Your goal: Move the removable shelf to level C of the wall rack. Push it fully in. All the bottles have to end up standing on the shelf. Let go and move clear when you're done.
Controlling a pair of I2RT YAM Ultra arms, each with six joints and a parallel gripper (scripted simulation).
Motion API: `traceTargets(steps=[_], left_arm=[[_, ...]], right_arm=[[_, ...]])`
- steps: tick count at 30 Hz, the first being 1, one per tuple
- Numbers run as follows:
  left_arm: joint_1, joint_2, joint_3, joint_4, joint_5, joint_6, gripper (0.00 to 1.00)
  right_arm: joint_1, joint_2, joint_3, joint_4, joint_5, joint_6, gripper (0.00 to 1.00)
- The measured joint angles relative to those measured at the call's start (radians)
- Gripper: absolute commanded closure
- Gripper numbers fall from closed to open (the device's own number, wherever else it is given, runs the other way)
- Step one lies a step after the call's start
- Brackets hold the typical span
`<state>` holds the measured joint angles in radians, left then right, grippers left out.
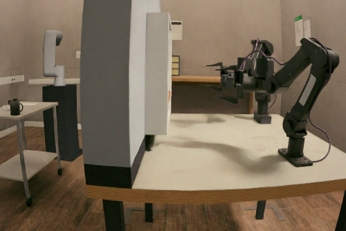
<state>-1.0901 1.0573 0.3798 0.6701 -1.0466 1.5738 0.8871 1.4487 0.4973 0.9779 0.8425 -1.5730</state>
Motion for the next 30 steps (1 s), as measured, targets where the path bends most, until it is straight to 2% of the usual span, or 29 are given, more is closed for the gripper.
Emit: traceTargets(steps=[10, 30], left_arm=[[0.001, 0.006, 0.000, 0.008, 0.000, 0.000, 0.00], [0.117, 0.150, 0.000, 0.124, 0.099, 0.000, 0.00]], right_arm=[[0.000, 0.005, 0.000, 0.008, 0.000, 0.000, 0.00], [-0.073, 0.149, 0.000, 0.092, -0.066, 0.000, 0.00]])
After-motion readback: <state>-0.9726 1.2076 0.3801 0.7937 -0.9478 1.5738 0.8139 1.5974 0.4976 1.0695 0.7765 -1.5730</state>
